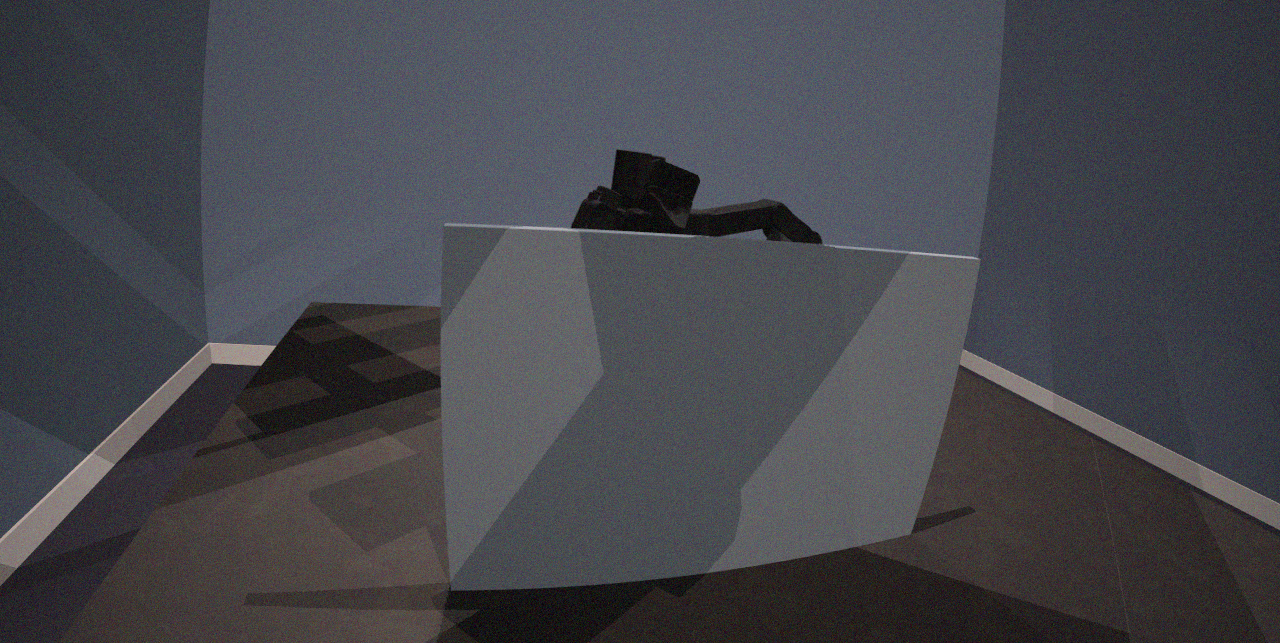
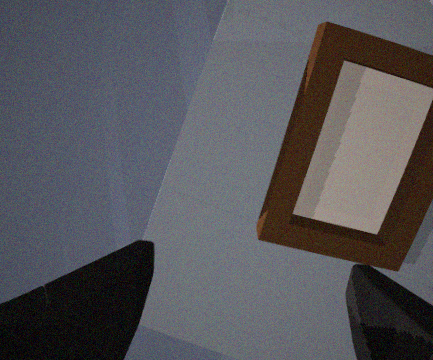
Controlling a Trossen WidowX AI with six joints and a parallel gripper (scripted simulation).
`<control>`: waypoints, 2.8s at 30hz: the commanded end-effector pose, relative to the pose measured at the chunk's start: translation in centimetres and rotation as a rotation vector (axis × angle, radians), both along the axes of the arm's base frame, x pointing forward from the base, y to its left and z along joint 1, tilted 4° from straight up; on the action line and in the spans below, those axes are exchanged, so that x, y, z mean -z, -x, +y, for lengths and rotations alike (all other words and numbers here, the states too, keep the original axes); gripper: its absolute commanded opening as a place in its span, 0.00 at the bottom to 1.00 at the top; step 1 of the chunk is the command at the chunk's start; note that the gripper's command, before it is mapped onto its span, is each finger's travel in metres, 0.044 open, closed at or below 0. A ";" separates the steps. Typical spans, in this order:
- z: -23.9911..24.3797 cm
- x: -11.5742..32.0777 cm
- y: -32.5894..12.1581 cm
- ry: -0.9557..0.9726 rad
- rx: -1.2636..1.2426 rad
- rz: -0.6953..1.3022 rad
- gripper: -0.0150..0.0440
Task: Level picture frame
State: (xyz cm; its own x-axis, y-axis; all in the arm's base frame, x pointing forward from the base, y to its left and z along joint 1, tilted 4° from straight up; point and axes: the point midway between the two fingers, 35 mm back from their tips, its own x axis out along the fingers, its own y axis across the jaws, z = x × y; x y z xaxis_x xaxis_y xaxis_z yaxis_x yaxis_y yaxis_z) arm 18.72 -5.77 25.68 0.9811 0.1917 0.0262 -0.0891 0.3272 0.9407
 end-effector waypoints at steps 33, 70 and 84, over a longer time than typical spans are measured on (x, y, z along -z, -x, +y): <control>0.2 0.0 0.1 0.001 -0.004 -0.001 0.69; 0.2 0.0 0.1 0.001 -0.004 -0.001 0.69; -0.2 3.0 -6.4 -0.139 -0.006 0.019 0.69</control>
